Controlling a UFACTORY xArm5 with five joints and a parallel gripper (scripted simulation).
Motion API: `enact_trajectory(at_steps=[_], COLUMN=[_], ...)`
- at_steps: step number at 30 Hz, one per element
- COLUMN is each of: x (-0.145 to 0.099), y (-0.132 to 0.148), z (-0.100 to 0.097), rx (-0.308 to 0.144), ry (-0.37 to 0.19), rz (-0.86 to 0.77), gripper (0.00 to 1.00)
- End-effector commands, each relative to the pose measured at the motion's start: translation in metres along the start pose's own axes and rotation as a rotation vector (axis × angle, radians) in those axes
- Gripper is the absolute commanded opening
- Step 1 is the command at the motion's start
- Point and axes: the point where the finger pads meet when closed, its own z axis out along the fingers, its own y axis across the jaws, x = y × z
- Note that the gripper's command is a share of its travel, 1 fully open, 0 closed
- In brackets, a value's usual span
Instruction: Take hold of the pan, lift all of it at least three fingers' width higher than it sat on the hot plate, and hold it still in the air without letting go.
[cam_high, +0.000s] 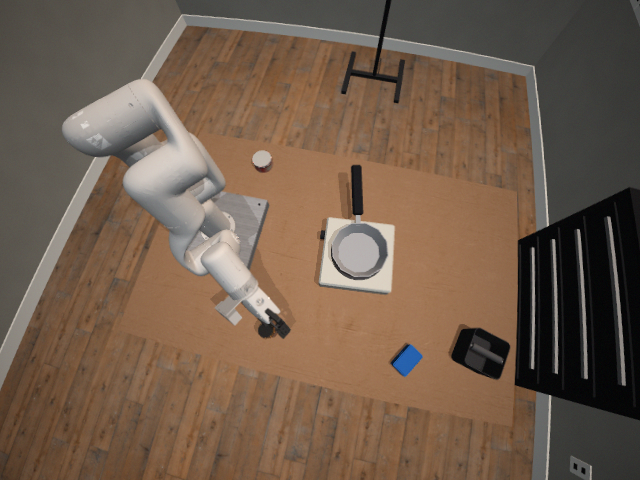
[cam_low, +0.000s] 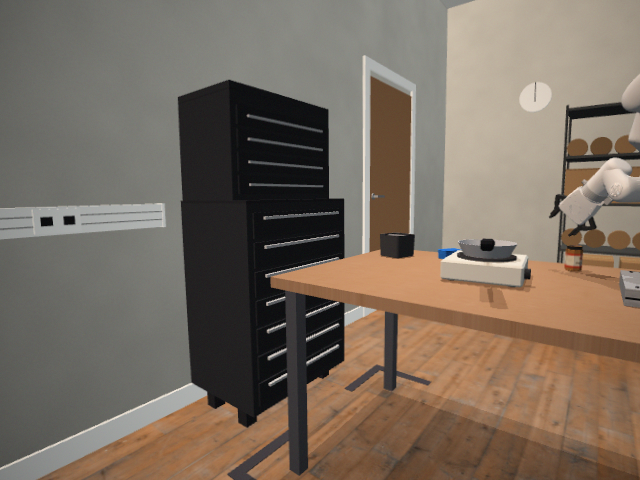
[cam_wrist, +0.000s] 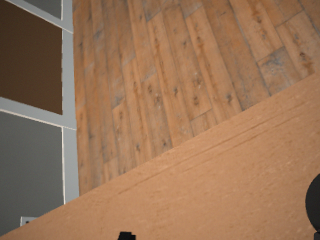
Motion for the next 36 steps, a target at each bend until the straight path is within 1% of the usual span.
enact_trajectory(at_steps=[1, 7, 11, 14, 16, 19, 25, 31, 33, 34, 36], x=[0.000, -0.005, -0.017, -0.031, -0.031, -0.049, -0.072, -0.096, -0.096, -0.107, -0.114], y=[-0.001, -0.005, -0.013, -0.022, -0.022, -0.033, -0.045, -0.057, -0.057, -0.063, -0.066], z=[0.000, 0.003, 0.007, 0.011, 0.011, 0.013, 0.013, 0.008, 0.008, 0.004, 0.001], rx=[0.003, -0.009, -0.034, -0.062, -0.062, -0.091, -0.124, -0.154, -0.154, -0.165, -0.173], ry=[0.001, -0.015, -0.050, -0.093, -0.093, -0.143, -0.209, -0.280, -0.280, -0.312, -0.334], rz=[-0.001, -0.037, -0.114, -0.209, -0.209, -0.319, -0.462, -0.612, -0.612, -0.680, -0.725], gripper=[1.00, 1.00, 1.00, 1.00, 1.00, 1.00, 1.00, 1.00, 1.00, 1.00, 1.00])
